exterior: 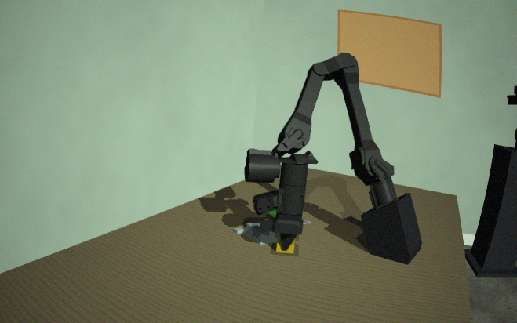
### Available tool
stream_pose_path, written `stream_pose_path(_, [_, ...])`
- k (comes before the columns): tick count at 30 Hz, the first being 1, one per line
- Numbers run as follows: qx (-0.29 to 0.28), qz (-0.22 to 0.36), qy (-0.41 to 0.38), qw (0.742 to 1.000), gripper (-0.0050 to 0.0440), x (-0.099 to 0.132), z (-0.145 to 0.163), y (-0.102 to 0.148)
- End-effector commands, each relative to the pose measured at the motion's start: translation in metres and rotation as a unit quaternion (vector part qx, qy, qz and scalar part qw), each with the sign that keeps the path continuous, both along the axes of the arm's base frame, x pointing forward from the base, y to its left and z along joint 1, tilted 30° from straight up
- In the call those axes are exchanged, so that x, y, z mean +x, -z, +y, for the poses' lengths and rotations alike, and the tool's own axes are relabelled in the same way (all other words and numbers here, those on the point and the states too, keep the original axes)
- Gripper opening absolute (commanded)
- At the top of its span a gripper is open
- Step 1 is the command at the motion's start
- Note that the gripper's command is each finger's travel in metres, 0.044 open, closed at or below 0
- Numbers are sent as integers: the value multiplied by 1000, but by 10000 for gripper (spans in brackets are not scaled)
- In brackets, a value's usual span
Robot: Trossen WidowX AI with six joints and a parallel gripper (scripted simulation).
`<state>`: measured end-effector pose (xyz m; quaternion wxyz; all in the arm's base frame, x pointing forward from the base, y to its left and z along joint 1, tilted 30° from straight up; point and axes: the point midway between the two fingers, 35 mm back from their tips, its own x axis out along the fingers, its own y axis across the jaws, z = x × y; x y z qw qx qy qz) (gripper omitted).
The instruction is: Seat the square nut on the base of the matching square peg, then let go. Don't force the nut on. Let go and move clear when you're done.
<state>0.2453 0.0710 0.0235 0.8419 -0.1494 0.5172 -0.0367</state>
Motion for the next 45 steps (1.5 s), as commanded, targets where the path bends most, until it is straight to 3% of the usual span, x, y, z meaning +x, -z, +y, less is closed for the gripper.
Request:
stream_pose_path(1, [3, -3, -1, 1000, 168, 1, 1, -2])
stream_pose_path(9, [4, -2, -1, 1000, 0, -2, 7, -12])
stream_pose_path(23, [5, 0, -1, 1000, -5, -17, 21, -46])
stream_pose_path(31, [6, 0, -1, 1000, -50, -27, 25, -63])
stream_pose_path(45, [5, -1, -1, 1000, -50, -48, 28, -96])
